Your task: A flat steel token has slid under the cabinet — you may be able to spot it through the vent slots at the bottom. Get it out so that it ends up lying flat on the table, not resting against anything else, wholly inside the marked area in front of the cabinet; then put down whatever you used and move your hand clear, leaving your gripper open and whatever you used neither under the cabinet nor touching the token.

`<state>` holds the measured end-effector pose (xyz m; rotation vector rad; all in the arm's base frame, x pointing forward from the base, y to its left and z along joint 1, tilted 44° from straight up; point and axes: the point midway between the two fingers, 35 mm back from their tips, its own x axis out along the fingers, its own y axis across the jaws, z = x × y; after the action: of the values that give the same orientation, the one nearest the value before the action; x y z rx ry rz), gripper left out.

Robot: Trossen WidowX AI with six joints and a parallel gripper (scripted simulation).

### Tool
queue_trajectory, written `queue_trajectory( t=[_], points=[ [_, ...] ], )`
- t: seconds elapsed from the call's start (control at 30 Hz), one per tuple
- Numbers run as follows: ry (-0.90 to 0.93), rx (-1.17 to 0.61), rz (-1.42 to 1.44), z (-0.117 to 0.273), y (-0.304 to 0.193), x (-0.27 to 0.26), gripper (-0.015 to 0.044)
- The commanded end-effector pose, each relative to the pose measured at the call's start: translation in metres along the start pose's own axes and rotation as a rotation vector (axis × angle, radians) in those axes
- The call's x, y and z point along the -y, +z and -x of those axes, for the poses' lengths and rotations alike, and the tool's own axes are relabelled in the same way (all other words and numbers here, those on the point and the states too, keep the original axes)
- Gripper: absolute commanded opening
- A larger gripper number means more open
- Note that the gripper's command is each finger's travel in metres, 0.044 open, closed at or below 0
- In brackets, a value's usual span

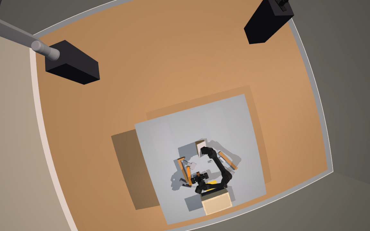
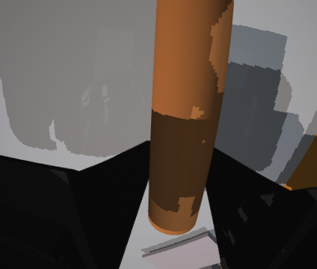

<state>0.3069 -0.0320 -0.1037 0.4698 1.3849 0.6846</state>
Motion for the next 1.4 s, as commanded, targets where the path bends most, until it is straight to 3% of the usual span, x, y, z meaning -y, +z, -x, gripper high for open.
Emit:
queue_trajectory(
  t=[0.0,1.37],
  points=[
    [-0.004,0.000,0.002,0.000,0.007,0.000,0.0000],
    [-0.004,0.002,0.004,0.001,0.055,0.000,0.0000]
  ],
)
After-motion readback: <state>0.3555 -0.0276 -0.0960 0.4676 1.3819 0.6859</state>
